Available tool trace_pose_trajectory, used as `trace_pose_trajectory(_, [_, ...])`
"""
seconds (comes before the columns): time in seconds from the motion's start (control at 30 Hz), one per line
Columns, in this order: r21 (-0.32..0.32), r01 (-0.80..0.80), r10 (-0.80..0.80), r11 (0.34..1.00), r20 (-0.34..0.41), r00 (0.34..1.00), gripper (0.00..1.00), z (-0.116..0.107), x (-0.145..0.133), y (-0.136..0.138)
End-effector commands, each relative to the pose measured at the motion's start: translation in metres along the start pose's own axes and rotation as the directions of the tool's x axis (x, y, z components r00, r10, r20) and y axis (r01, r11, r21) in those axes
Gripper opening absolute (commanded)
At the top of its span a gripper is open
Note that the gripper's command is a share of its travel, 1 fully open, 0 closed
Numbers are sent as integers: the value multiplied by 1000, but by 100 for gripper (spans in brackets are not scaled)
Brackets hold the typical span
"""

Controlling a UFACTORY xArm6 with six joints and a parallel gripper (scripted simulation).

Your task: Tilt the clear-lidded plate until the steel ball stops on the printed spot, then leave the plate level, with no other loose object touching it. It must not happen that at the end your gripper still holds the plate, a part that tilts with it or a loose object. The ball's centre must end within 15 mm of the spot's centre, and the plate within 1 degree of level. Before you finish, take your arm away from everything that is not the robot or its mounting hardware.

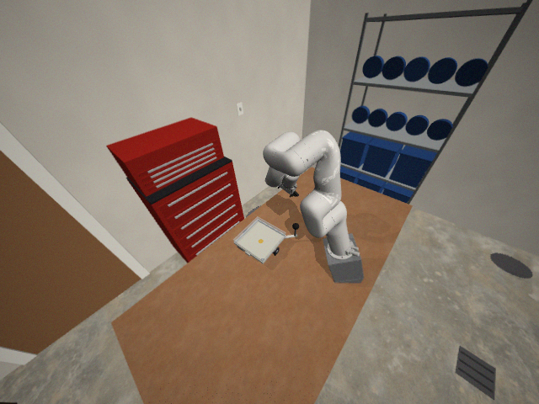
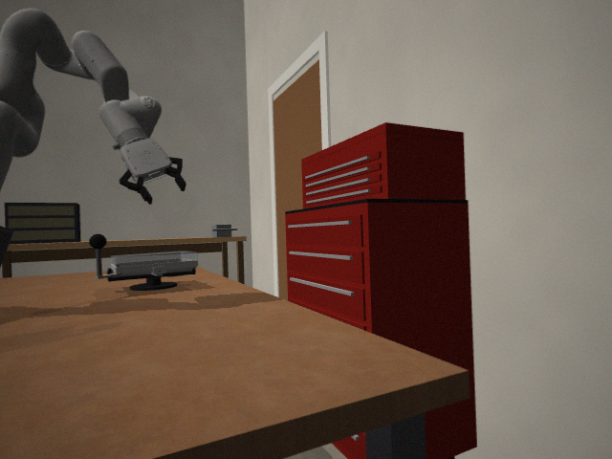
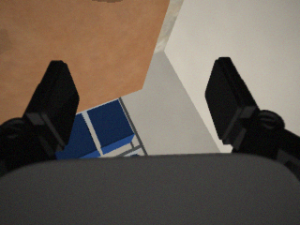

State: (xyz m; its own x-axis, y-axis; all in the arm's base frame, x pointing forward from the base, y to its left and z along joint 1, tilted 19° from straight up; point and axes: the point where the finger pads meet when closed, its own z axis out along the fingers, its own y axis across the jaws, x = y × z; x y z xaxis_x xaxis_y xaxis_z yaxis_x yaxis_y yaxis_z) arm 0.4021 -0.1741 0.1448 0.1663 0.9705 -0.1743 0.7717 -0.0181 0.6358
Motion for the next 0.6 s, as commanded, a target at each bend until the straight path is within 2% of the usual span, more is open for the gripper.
trace_pose_trajectory(0.0, [30, -100, 100, 995, 9, 995, 100, -1, -1, -13])
trace_pose_trajectory(0.1, [56, -180, 179, 982, 19, 984, 100, -2, -1, -23])
trace_pose_trajectory(0.2, [56, -180, 180, 982, 19, 984, 100, -2, -1, -23])
trace_pose_trajectory(0.57, [131, -439, 434, 889, 69, 898, 100, -5, 4, -58])
